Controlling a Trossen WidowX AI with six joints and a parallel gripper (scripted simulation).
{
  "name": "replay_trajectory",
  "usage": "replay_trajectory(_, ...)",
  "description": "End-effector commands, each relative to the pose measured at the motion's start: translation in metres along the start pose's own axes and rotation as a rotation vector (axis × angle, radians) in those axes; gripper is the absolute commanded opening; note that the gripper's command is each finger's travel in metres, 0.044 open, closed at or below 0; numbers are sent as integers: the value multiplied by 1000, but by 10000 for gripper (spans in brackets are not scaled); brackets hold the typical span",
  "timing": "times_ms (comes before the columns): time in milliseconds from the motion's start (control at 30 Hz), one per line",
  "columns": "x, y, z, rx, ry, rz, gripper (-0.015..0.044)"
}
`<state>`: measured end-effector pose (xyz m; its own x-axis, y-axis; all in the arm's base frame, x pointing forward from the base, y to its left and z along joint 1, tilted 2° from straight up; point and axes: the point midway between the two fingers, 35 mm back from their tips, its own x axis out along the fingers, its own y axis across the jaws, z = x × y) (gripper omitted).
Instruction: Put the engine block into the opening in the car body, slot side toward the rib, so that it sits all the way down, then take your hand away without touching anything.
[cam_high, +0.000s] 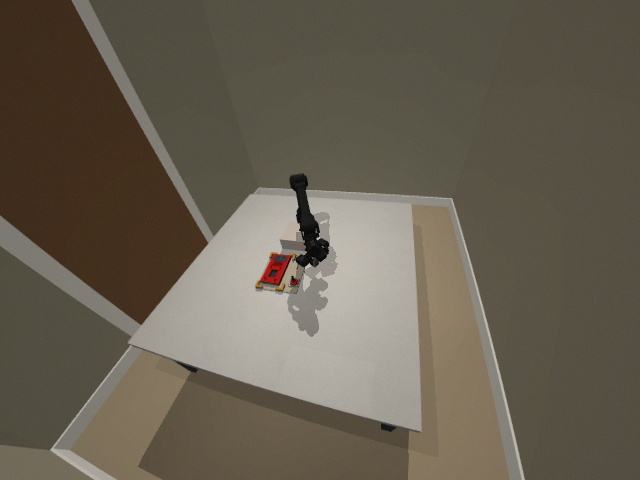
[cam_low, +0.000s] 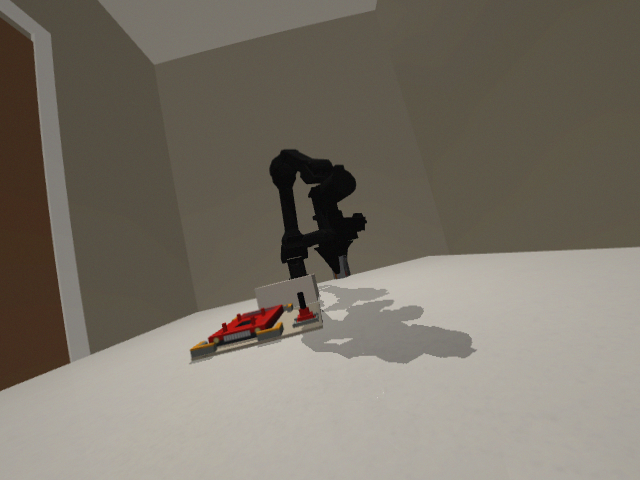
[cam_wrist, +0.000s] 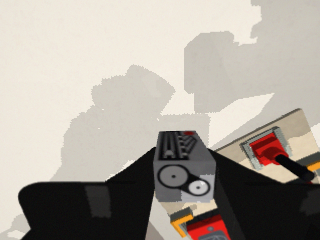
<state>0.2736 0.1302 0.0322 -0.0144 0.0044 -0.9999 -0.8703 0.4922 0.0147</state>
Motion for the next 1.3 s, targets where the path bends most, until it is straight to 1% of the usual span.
replay_trajectory(0,-13,0,1,1,-8,-2,0)
replay_trajectory(633,-72,5,-6,1,-8,-2,0)
replay_trajectory(700,-70,5,-6,1,-8,-2,0)
replay_trajectory(867,-45,4,-6,1,-8,-2,0)
replay_trajectory(1033,-46,4,-6,1,-12,-2,0)
replay_trajectory(1267,-48,4,-9,2,-77,-1,0)
